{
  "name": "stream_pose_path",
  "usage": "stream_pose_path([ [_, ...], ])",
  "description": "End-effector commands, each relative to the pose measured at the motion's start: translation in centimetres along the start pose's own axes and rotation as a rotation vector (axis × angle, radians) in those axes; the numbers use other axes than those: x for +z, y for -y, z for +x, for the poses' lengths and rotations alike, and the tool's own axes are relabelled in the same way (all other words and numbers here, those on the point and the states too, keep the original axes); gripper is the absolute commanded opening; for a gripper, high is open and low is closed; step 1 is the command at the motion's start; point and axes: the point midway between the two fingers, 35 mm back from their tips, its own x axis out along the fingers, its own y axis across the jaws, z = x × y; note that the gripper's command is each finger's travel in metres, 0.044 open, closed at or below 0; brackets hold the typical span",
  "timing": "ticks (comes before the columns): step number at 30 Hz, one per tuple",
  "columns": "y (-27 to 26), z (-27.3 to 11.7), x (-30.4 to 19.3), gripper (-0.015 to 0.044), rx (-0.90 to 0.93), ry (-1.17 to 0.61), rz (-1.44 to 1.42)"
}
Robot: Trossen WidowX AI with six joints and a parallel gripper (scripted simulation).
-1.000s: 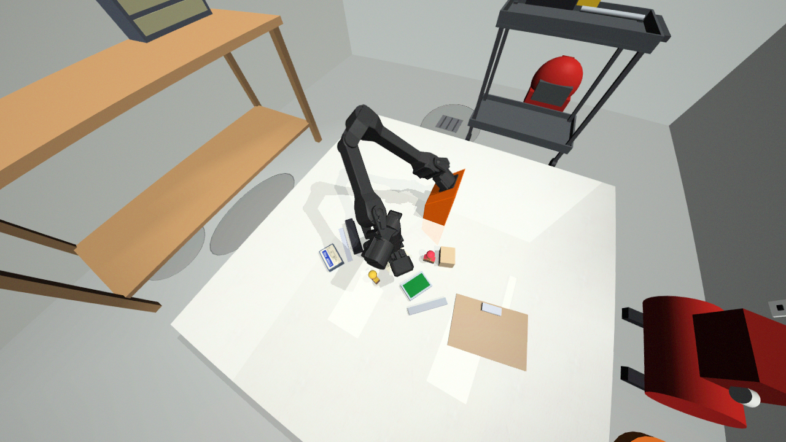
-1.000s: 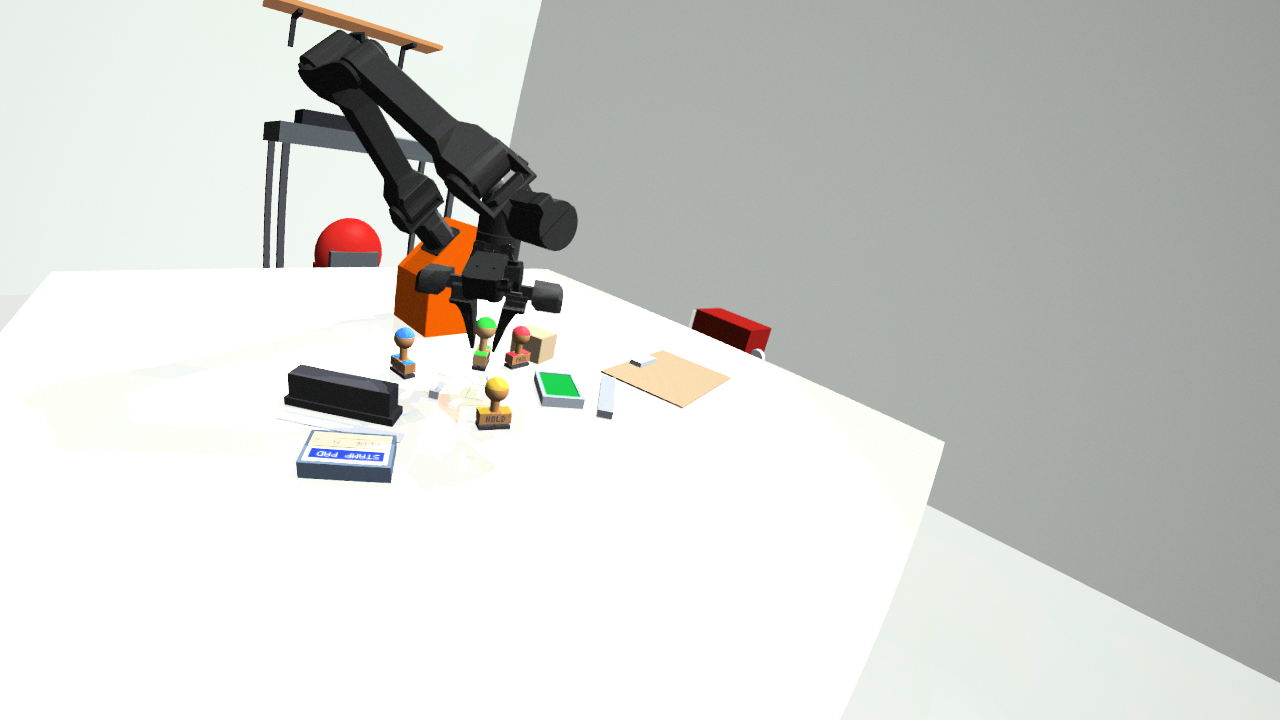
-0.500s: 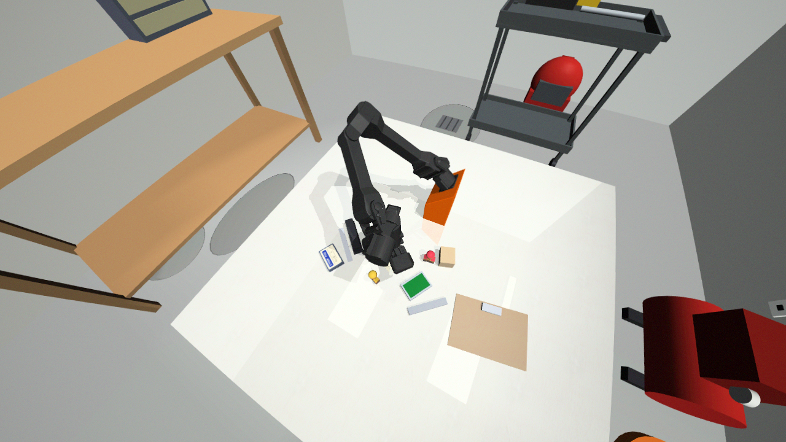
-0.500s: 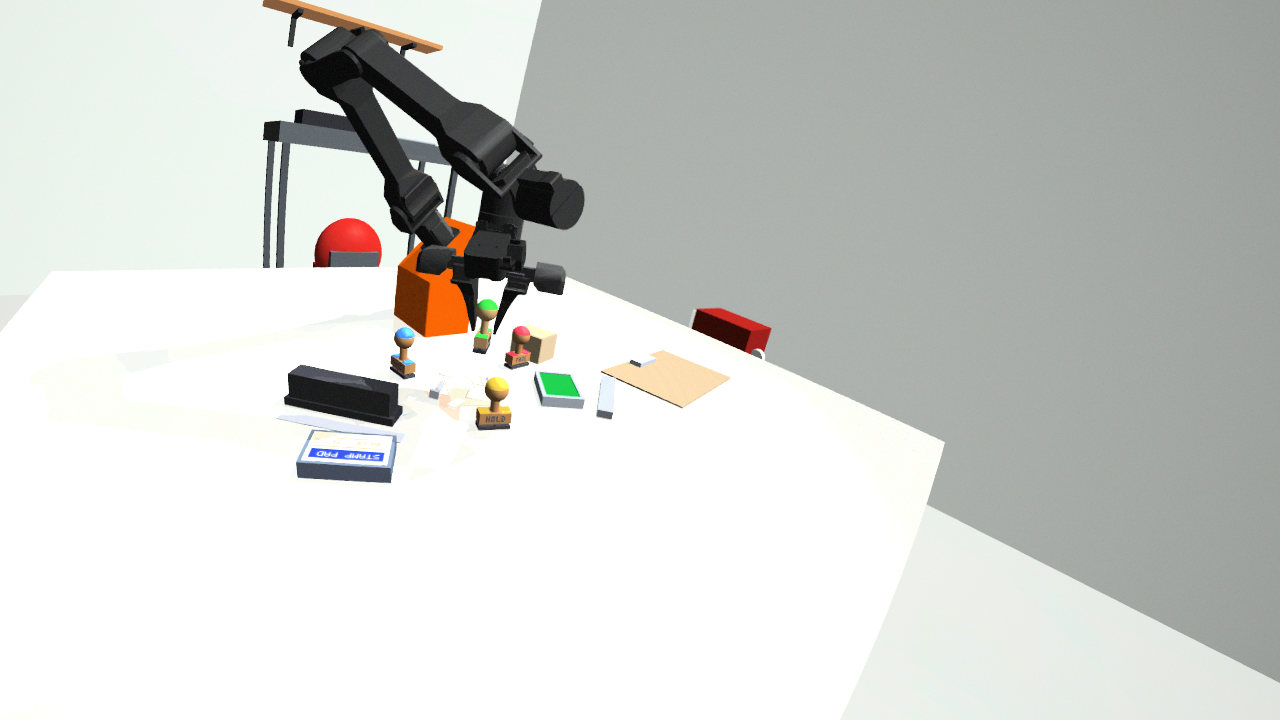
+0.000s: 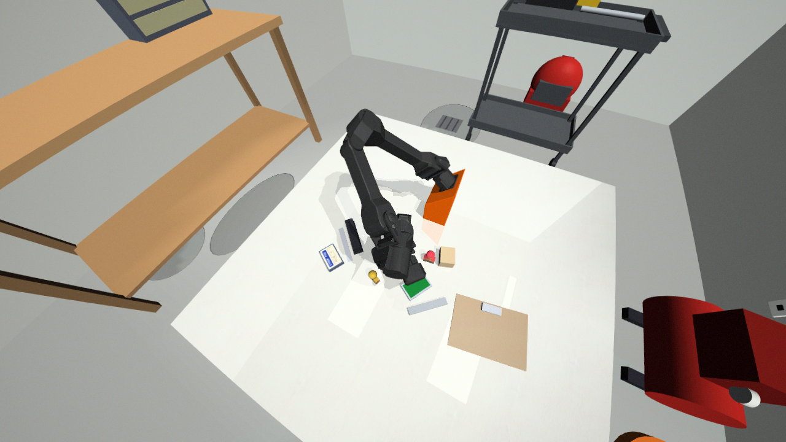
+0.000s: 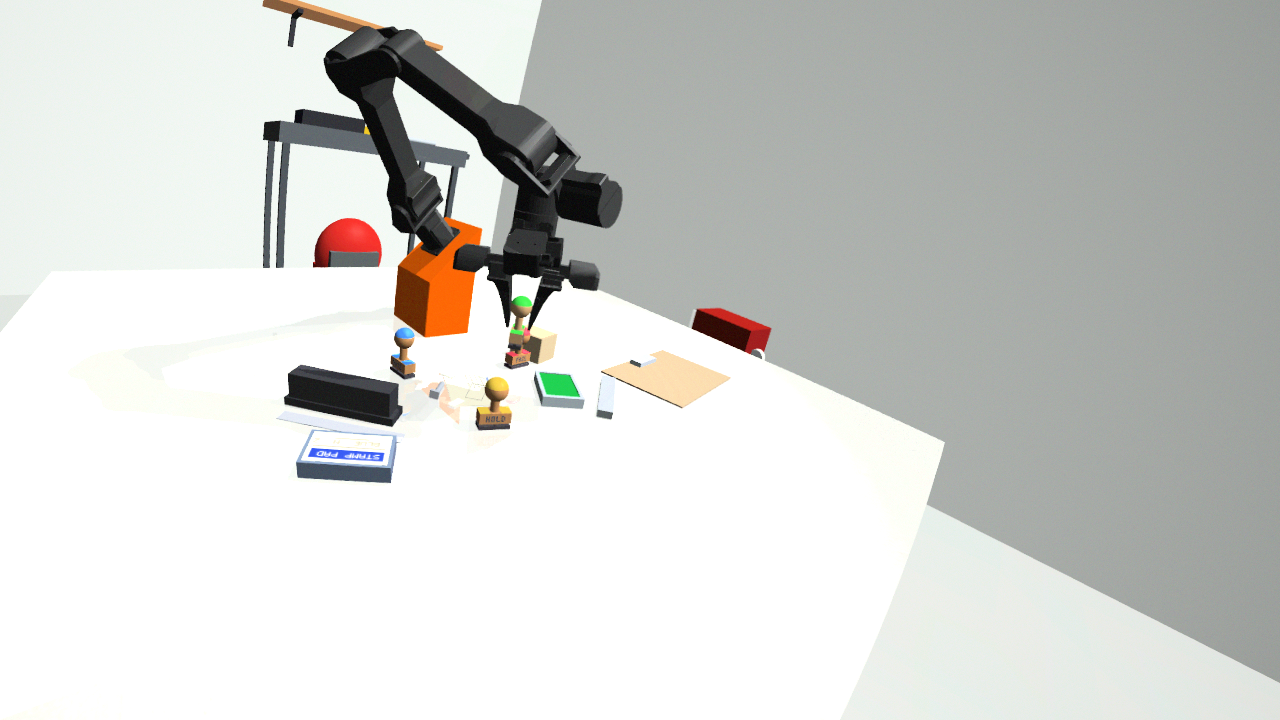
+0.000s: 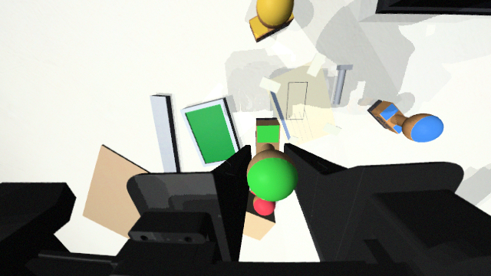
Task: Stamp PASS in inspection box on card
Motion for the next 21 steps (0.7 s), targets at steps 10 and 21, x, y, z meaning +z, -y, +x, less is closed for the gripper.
stream_pose_path([
  [10, -5.8, -0.4, -3.6, 0.0, 0.014, -0.007, 0.008],
  [21, -10.2, -0.2, -7.9, 0.0, 0.009, -0.005, 0.012],
])
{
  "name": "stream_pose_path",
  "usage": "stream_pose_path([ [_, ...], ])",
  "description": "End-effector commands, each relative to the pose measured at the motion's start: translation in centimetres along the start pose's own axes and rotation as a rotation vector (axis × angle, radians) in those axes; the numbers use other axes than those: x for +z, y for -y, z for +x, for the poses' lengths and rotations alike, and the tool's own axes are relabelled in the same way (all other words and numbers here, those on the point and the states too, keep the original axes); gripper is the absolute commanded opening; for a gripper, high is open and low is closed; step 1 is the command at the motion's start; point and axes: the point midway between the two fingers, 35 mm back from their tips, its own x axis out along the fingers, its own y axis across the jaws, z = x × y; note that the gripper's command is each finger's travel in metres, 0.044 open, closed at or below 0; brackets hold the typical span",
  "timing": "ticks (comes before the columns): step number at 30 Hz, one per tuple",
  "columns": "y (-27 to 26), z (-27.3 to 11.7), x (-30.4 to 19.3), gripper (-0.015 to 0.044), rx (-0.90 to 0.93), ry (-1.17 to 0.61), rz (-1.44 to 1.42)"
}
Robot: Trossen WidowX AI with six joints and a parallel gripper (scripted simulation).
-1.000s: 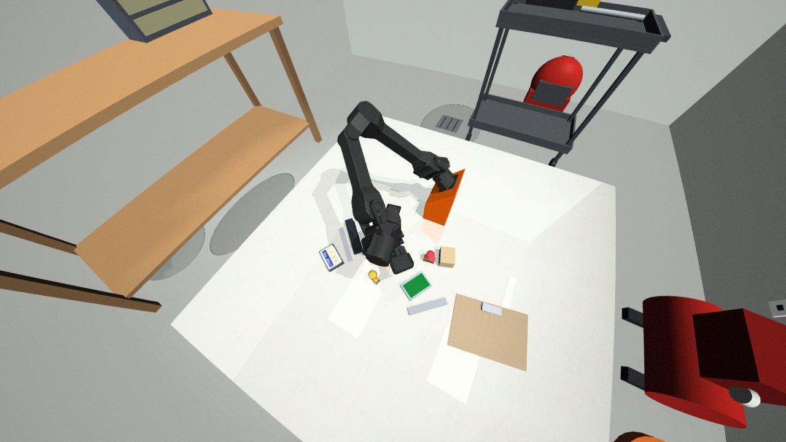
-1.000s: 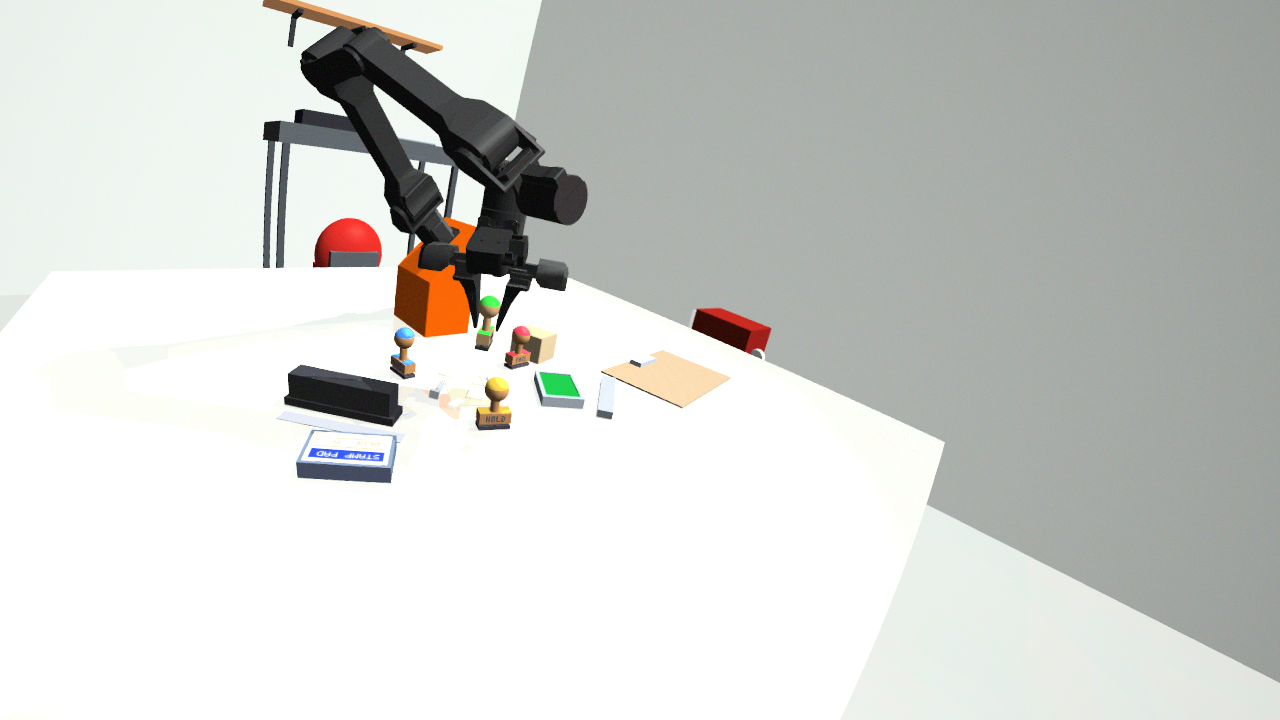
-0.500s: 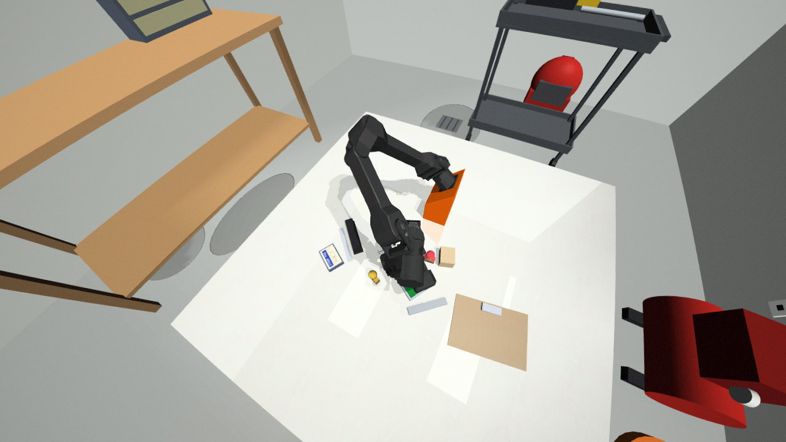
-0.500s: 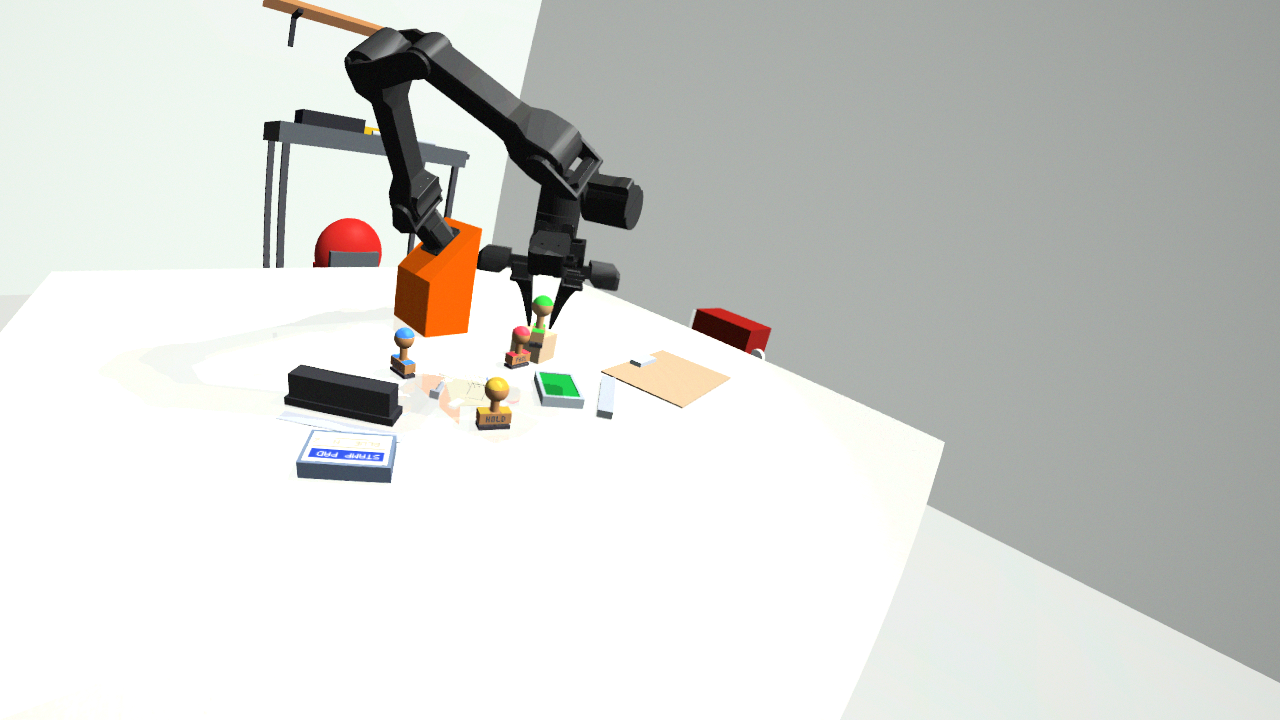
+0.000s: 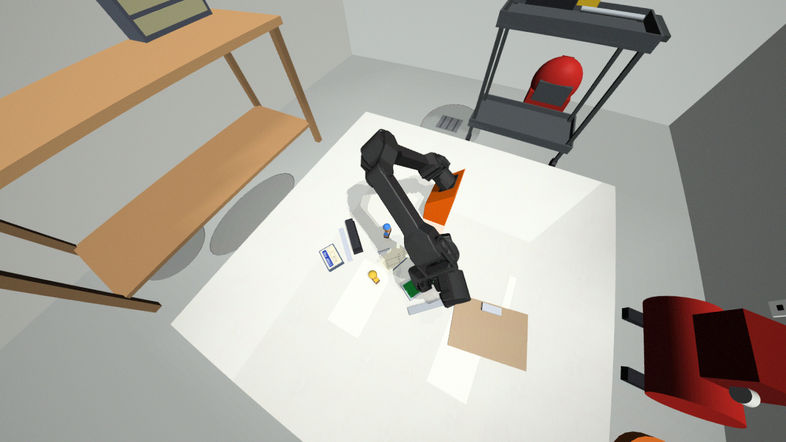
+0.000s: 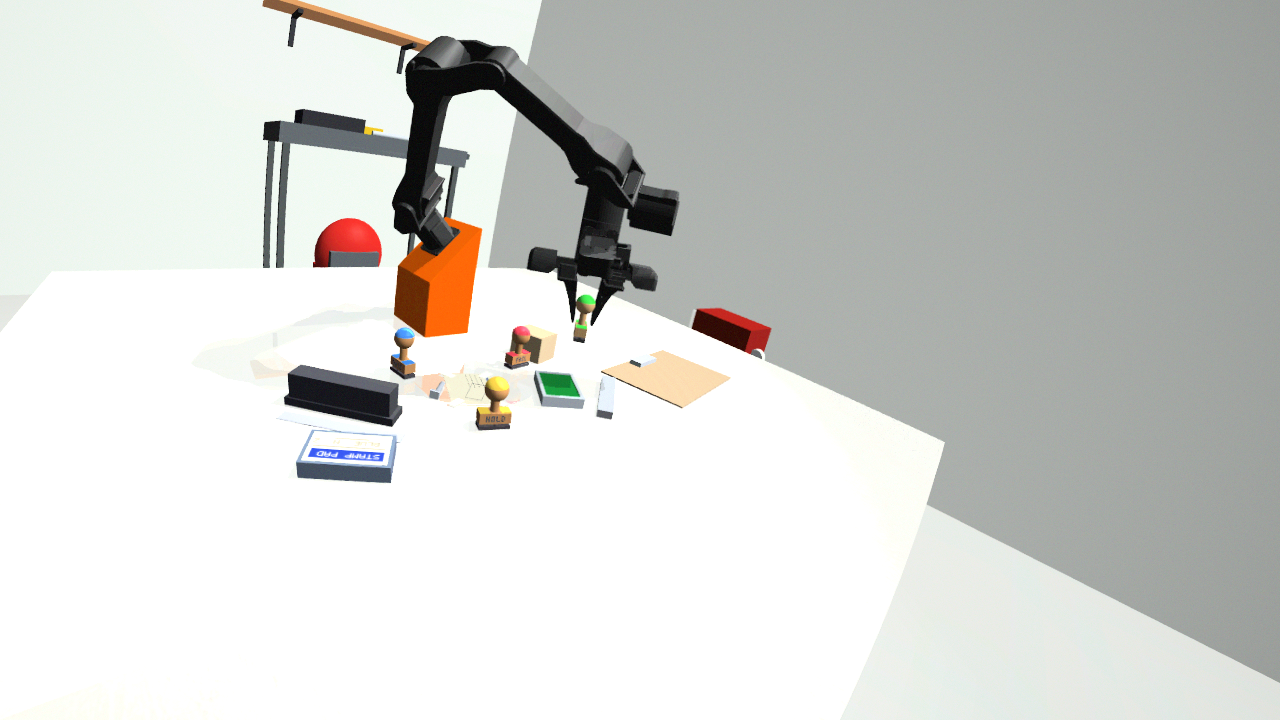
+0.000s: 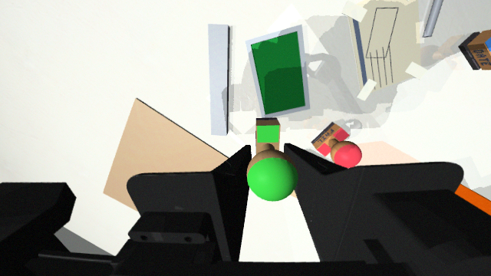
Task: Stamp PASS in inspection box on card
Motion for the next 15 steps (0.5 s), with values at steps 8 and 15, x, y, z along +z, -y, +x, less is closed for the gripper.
stream_pose_path([
  [8, -3.6, 0.3, -4.6, 0.0, -0.005, 0.007, 0.012],
  [15, -3.8, 0.8, -4.9, 0.0, -0.005, 0.008, 0.012],
])
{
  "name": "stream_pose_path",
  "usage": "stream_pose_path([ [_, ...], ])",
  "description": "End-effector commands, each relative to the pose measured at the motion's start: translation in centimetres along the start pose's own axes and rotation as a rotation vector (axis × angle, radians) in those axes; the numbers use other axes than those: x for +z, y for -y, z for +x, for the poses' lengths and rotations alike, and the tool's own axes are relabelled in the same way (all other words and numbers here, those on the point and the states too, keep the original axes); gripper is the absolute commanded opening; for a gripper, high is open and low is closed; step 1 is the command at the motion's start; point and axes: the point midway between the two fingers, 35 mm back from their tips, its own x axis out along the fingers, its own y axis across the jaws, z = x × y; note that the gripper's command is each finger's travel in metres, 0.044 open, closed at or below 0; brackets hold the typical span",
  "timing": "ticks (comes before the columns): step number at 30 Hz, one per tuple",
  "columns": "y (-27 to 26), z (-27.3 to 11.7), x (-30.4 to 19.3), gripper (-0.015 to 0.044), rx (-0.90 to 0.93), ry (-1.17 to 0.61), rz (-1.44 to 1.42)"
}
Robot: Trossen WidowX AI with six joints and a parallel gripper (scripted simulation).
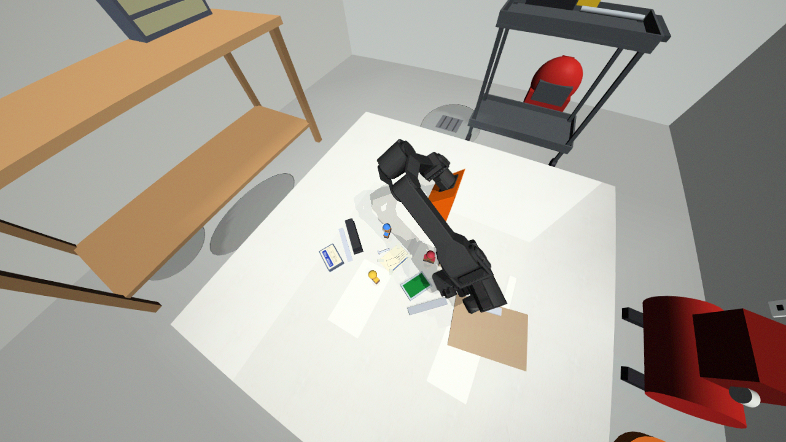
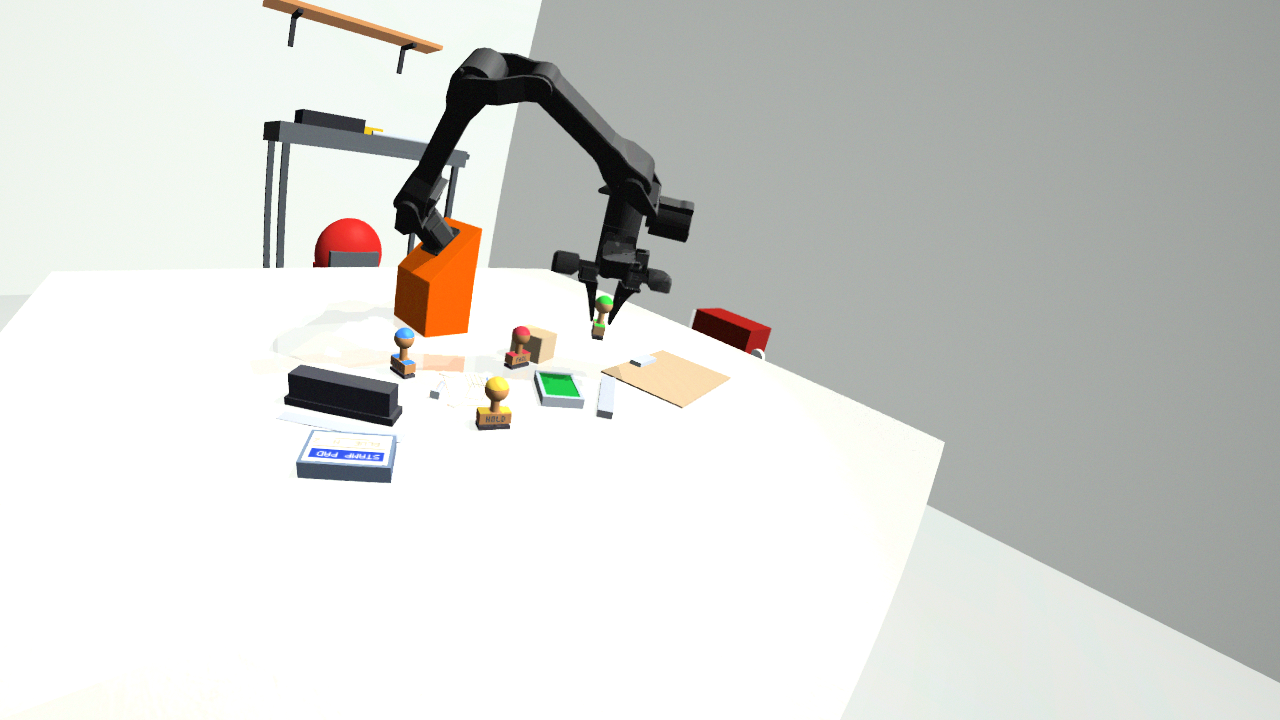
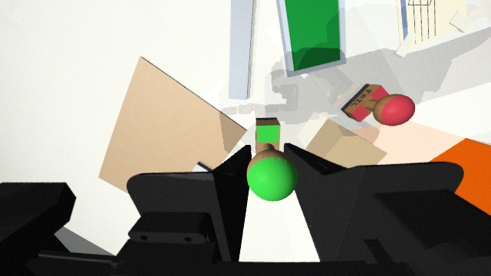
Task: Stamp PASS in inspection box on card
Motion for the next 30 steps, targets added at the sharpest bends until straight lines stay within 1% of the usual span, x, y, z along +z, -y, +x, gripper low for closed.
stream_pose_path([
  [1, -0.3, 0.2, 0.1, 0.0, 0.009, -0.001, 0.013],
  [30, -0.4, 5.1, 0.1, 0.0, 0.008, 0.0, 0.013],
])
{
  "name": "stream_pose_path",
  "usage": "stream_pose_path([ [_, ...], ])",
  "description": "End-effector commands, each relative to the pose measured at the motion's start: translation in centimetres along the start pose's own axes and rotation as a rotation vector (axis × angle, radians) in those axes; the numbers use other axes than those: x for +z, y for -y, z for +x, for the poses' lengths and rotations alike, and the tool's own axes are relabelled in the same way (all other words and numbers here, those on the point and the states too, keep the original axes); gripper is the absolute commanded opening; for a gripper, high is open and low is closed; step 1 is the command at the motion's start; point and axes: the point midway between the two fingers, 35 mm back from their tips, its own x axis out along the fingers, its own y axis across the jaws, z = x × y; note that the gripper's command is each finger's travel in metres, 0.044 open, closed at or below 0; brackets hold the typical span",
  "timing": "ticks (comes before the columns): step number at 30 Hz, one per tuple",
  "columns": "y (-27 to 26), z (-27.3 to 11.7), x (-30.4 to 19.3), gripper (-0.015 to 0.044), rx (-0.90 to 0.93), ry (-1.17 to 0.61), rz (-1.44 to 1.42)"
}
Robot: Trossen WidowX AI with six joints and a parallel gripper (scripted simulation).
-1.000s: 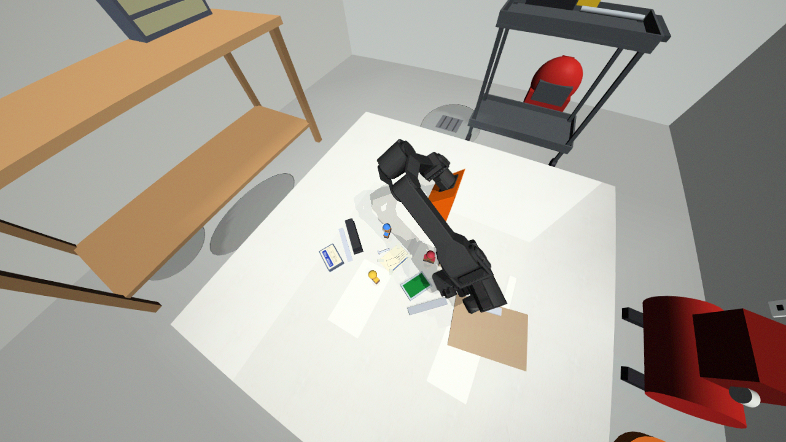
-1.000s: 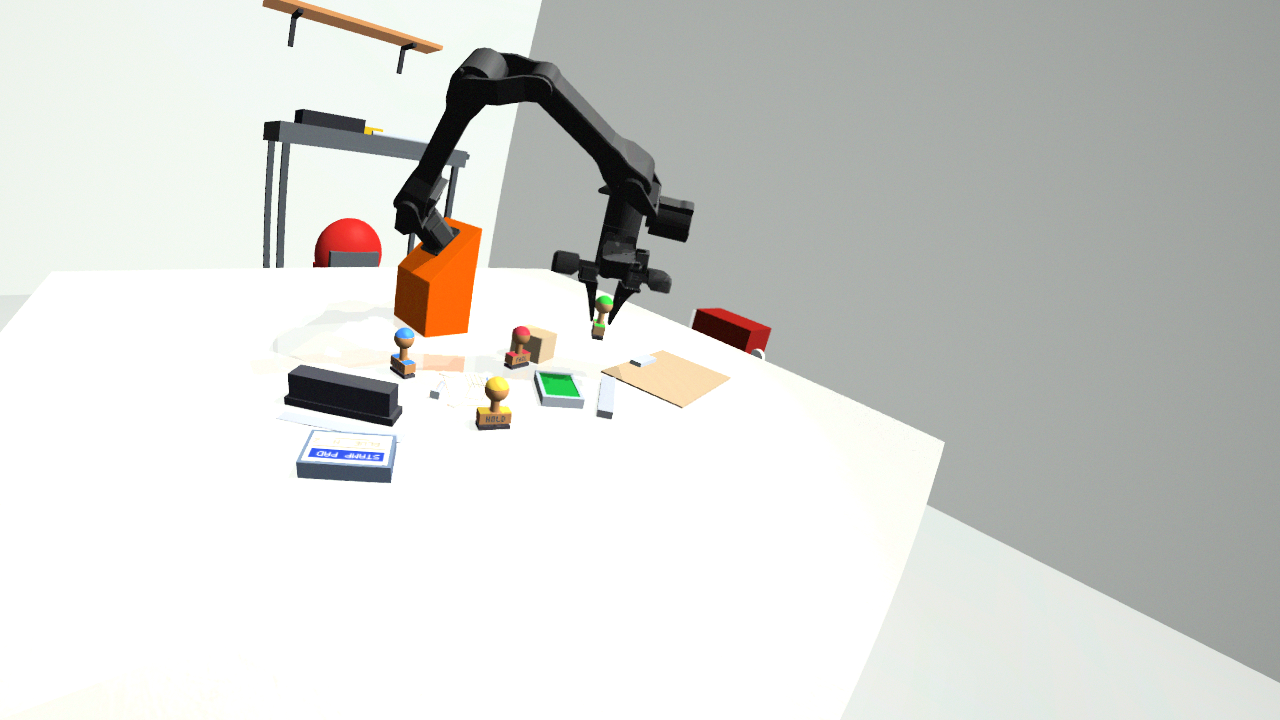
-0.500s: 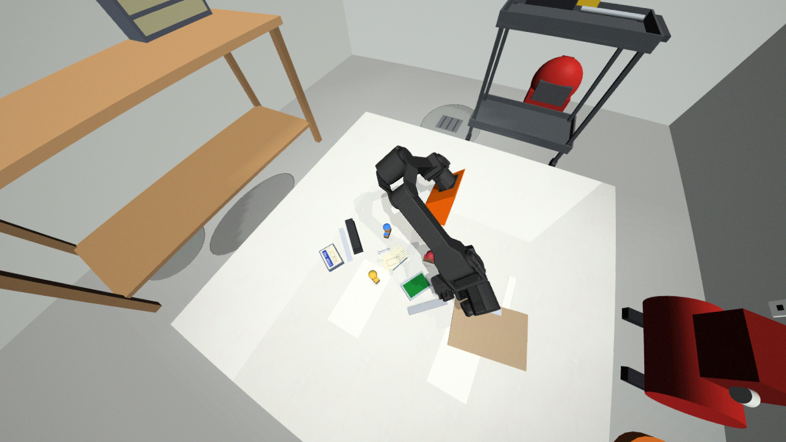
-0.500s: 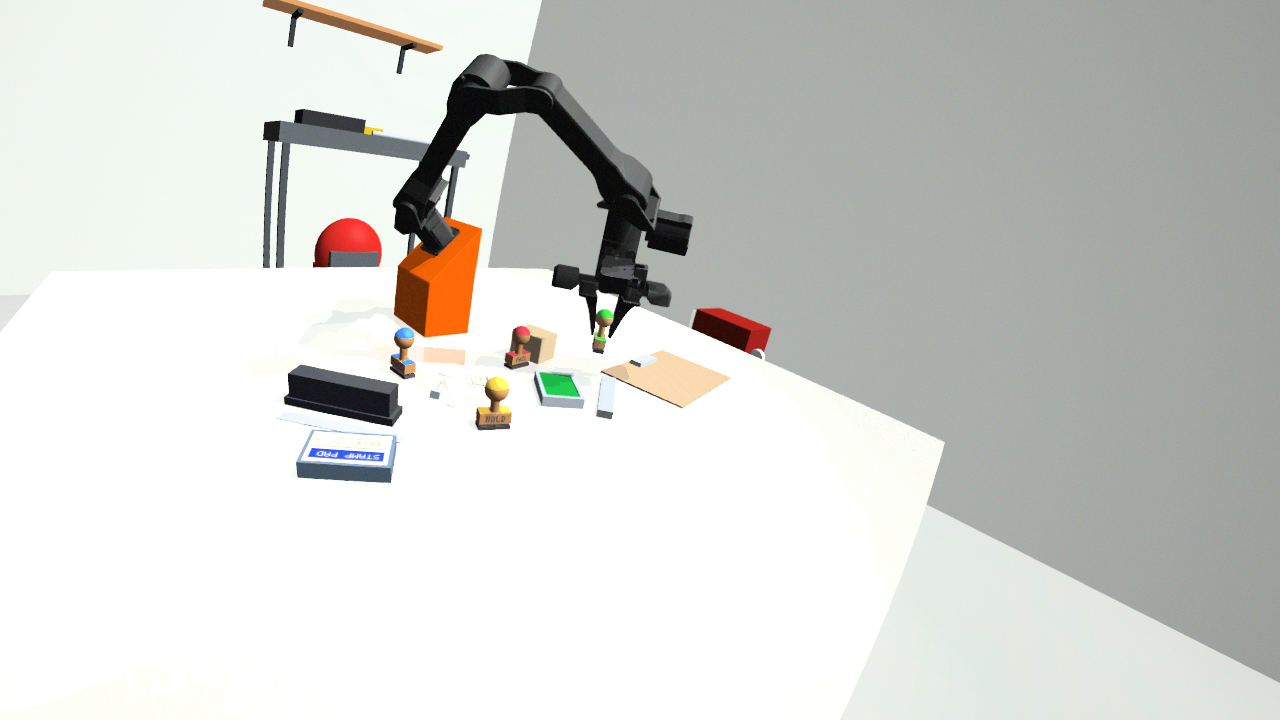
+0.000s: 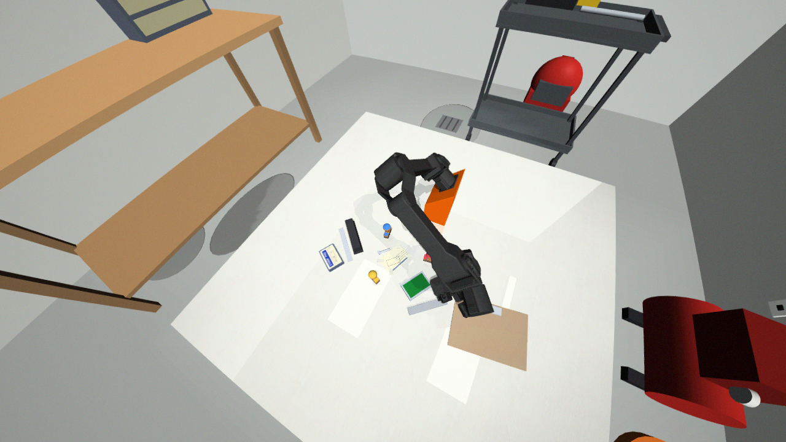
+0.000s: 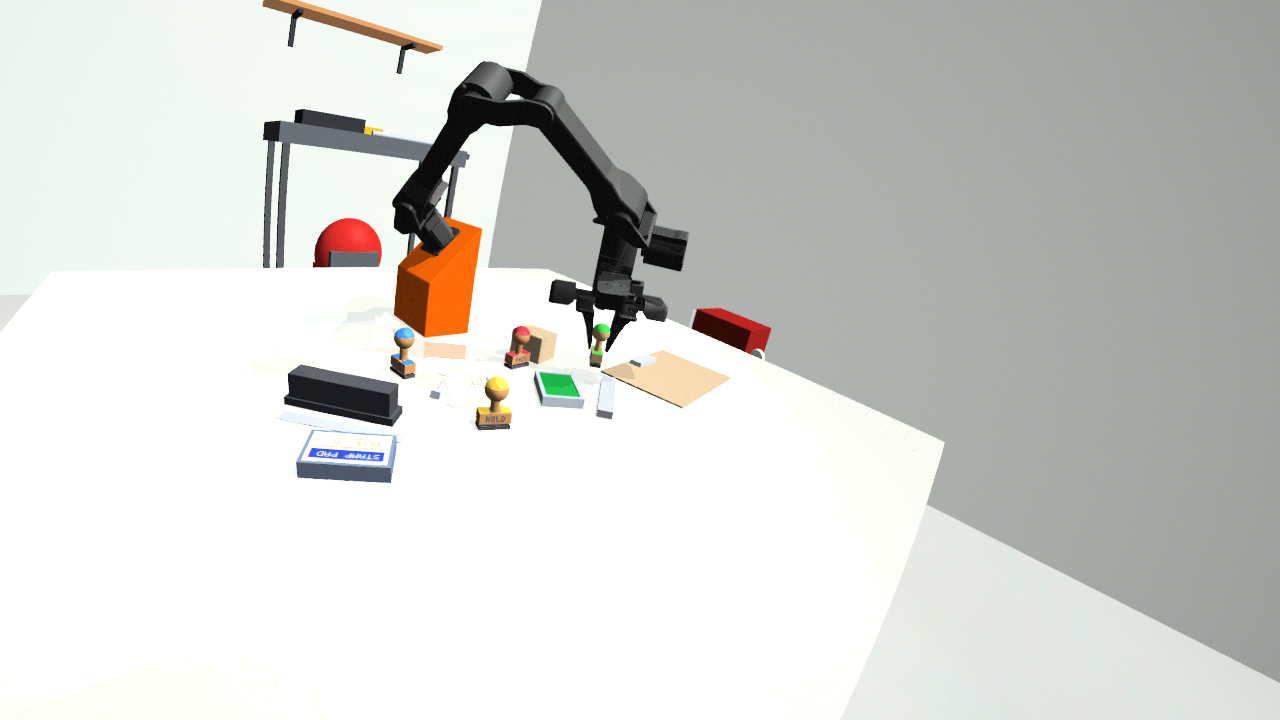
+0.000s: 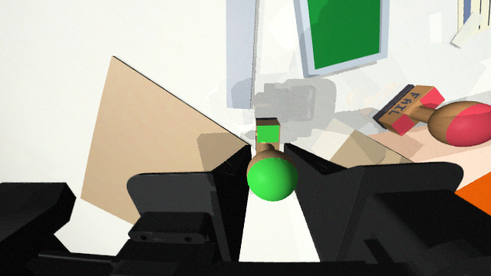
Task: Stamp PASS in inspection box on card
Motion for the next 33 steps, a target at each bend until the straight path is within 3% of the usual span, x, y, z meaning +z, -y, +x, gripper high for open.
stream_pose_path([
  [1, 0.1, 0.6, -0.1, 0.0, -0.002, 0.006, -0.01],
  [10, 0.2, 1.9, -0.1, 0.0, -0.004, 0.007, -0.01],
  [20, 0.2, 1.6, 0.0, 0.0263, -0.002, 0.001, 0.0],
  [23, 0.1, 1.4, 0.0, 0.0267, -0.002, 0.001, 0.0],
  [30, -0.1, -9.1, -0.1, 0.0267, 0.001, 0.002, -0.01],
  [33, 0.0, -10.2, -0.2, 0.0267, 0.0, 0.003, -0.01],
])
